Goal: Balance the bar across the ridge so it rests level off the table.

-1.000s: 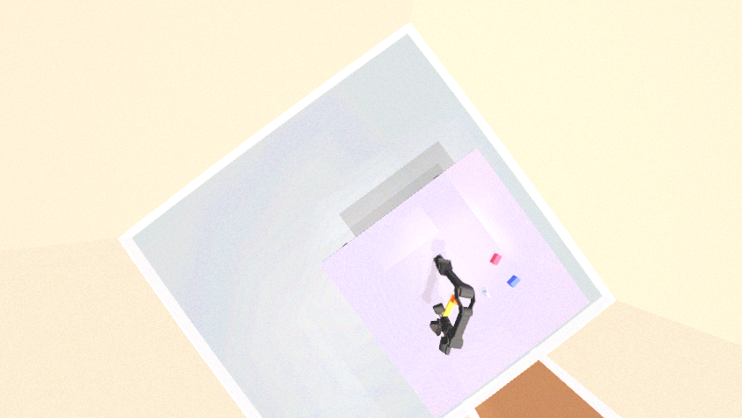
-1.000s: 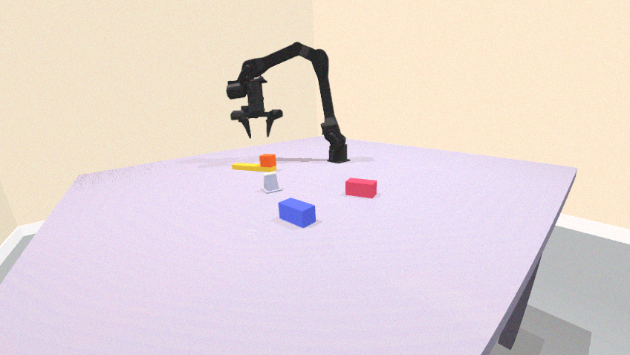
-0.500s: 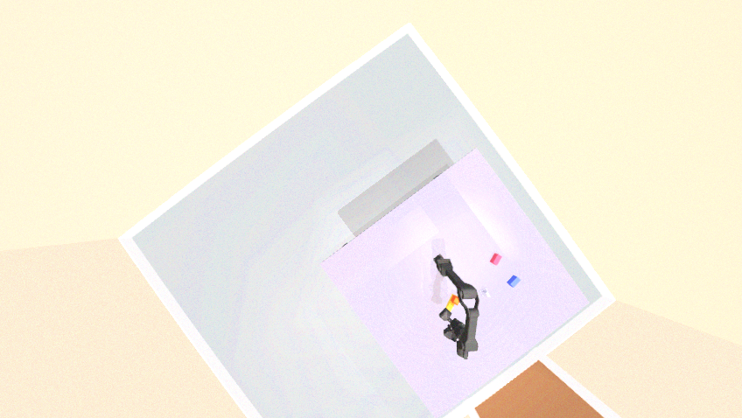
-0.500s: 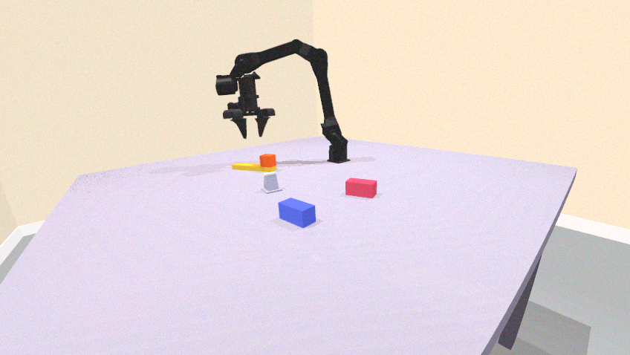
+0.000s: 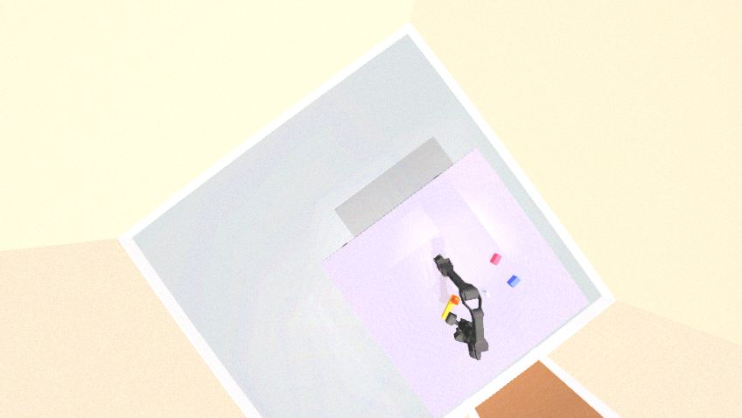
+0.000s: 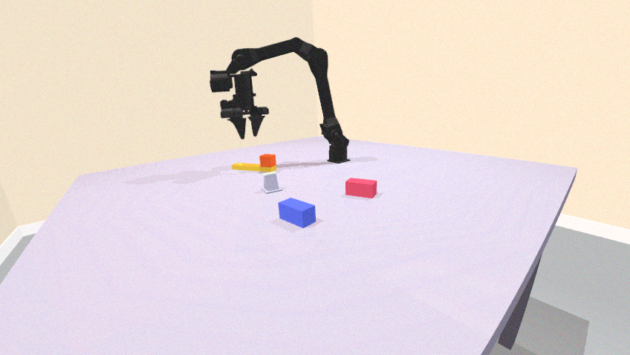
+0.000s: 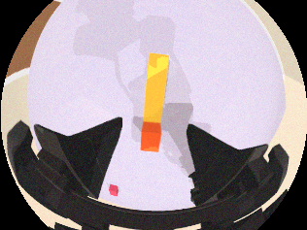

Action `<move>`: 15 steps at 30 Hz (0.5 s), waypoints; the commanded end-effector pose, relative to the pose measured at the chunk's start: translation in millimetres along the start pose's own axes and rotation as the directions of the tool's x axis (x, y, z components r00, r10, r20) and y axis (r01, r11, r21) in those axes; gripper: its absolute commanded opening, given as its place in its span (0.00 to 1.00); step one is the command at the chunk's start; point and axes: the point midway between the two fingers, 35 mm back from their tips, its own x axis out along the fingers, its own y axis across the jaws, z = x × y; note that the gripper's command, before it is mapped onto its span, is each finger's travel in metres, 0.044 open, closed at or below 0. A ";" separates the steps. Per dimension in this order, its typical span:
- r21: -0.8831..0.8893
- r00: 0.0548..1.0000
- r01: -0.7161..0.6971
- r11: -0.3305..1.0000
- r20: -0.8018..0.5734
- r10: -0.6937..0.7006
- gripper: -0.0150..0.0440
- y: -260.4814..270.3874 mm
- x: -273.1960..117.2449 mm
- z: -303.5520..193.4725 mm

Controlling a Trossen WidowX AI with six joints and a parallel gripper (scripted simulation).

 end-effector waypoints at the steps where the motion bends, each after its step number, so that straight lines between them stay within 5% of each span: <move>1: -0.013 1.000 0.004 1.000 0.006 -0.004 0.79 1.8 9.5 1.2; 15: -0.013 1.000 0.004 1.000 0.005 -0.004 0.79 0.5 79.8 0.2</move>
